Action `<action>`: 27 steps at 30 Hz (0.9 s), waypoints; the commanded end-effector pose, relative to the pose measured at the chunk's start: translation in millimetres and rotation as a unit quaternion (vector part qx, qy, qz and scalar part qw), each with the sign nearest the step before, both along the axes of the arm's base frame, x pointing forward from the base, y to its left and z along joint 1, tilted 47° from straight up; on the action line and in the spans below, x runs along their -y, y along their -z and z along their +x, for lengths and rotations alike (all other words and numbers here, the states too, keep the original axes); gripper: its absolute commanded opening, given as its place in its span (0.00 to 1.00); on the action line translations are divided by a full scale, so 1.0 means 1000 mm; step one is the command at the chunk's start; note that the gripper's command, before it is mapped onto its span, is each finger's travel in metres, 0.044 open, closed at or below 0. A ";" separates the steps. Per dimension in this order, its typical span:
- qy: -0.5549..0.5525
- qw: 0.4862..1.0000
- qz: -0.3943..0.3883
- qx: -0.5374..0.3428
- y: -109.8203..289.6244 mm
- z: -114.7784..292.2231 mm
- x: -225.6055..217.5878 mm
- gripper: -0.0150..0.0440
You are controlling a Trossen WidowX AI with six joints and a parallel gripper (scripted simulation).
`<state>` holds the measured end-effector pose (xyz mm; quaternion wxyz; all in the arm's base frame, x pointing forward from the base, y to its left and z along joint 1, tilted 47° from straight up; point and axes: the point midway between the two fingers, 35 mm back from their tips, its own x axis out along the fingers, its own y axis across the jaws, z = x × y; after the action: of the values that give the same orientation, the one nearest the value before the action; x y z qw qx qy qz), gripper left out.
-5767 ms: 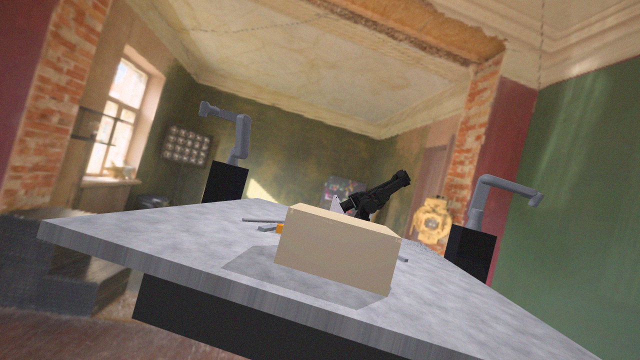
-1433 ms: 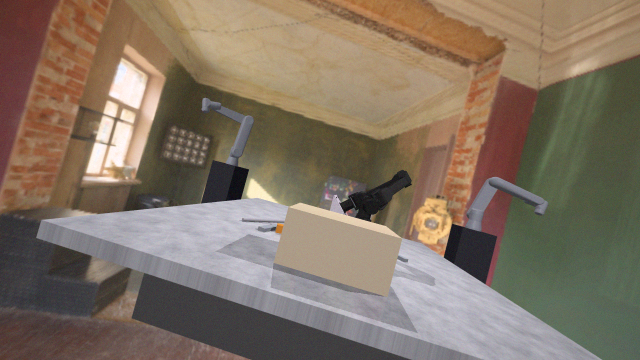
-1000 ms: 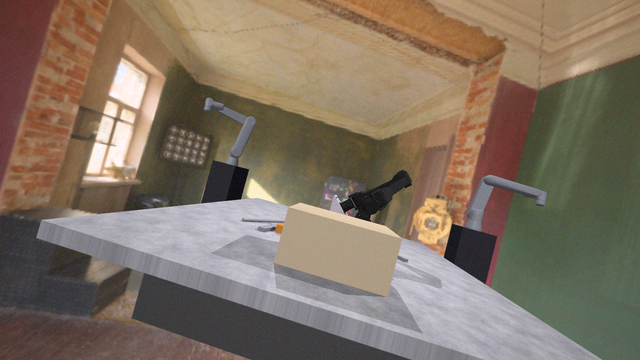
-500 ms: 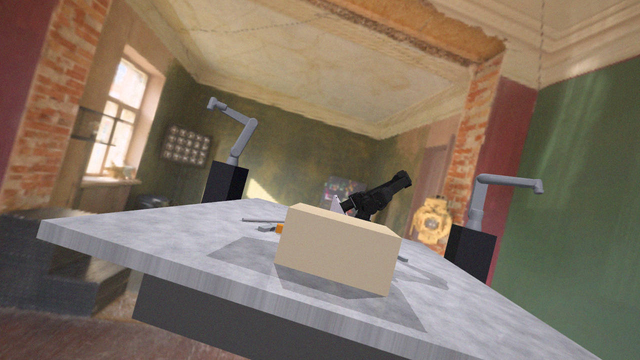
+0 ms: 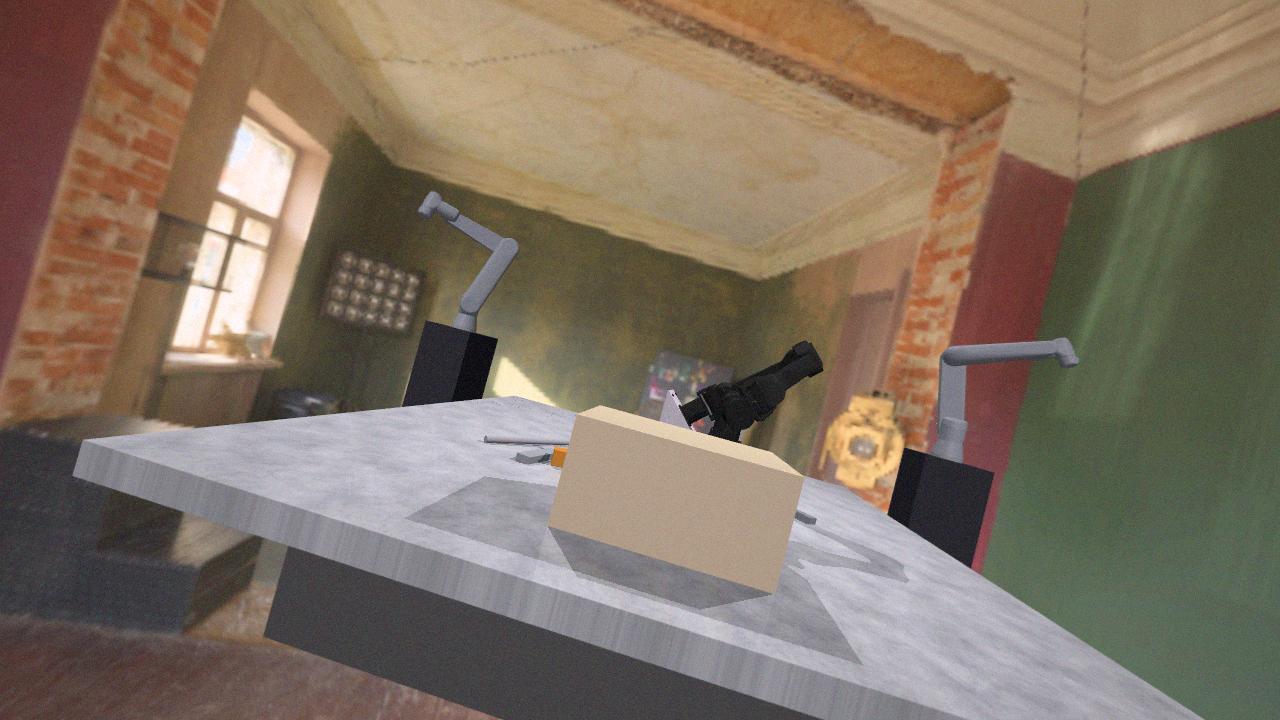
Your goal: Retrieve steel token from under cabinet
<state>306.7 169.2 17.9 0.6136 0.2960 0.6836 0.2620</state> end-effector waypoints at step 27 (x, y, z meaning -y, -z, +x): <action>-0.001 1.000 0.002 0.002 0.003 0.033 0.000 0.25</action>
<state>334.3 169.4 15.9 0.6141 0.2957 0.6831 0.2624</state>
